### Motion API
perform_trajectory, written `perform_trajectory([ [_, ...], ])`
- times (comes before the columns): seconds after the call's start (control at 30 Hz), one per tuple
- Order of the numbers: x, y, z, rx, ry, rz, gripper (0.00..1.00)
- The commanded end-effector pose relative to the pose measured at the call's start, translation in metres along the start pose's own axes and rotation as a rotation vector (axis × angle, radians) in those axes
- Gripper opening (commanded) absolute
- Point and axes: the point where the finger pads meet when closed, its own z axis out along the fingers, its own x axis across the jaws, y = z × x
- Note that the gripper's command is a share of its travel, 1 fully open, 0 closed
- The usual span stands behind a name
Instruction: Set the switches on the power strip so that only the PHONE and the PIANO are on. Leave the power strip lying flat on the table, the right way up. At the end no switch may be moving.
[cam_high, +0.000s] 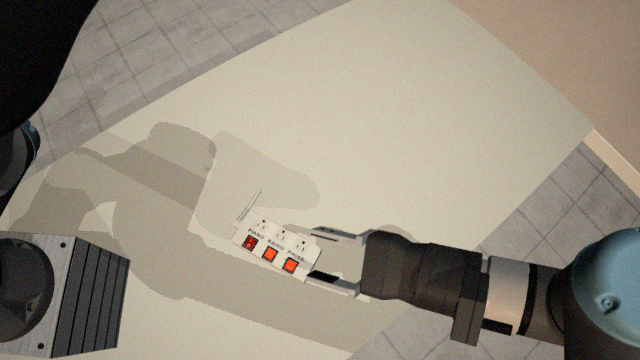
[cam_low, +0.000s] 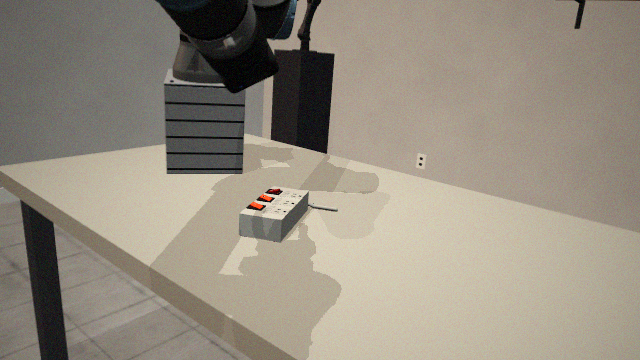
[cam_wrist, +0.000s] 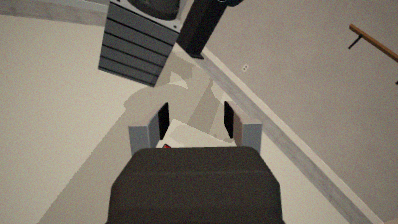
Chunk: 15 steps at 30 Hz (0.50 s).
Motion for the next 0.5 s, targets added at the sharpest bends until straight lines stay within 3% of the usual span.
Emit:
perform_trajectory([
  [0.0,-0.004,0.005,0.013,-0.105,0.067,0.128,1.00],
  [0.17,-0.007,0.010,0.026,-0.196,0.137,0.250,1.00],
  [0.23,-0.007,0.010,0.026,-0.196,0.137,0.250,1.00],
  [0.47,-0.012,0.018,0.045,-0.331,0.240,0.432,1.00],
])
